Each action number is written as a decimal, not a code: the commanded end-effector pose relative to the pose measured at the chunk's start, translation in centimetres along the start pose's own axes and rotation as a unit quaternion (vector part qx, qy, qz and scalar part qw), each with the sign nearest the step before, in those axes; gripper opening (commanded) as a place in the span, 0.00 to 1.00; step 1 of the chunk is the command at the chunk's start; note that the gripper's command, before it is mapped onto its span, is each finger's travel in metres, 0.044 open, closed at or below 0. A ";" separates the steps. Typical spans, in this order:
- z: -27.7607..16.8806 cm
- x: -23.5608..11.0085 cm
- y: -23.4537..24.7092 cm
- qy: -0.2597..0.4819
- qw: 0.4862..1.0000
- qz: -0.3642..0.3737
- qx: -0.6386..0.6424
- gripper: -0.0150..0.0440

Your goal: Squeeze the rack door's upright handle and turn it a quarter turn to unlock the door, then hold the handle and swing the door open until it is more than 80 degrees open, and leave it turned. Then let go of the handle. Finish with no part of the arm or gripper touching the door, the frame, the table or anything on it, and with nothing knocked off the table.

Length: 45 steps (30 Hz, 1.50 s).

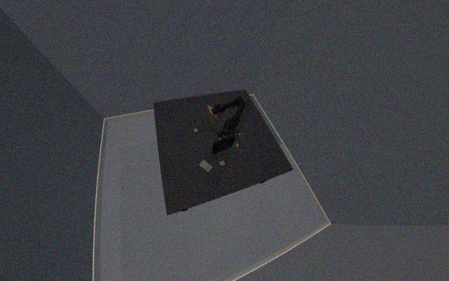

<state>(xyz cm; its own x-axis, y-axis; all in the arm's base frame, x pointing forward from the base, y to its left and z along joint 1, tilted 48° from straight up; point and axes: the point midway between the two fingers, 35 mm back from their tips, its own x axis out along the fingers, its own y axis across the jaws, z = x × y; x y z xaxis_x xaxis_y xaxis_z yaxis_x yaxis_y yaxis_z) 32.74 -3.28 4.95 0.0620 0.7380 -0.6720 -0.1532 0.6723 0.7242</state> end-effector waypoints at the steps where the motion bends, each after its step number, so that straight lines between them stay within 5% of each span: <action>1: 0.0 0.1 0.0 0.001 0.999 0.000 -0.053 0.29; 18: 0.0 0.1 0.0 0.001 0.891 0.000 -0.455 0.29; 38: 0.0 0.1 0.0 0.001 0.583 0.000 -0.812 0.29; 45: 0.0 0.1 0.0 0.001 0.580 0.000 -0.815 0.29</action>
<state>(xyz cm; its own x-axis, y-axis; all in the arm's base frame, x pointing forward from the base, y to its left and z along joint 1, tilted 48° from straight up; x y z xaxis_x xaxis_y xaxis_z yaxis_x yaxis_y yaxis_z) 32.63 -3.25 4.96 0.0588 0.7398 -0.6702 -0.9014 -0.2492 -0.3541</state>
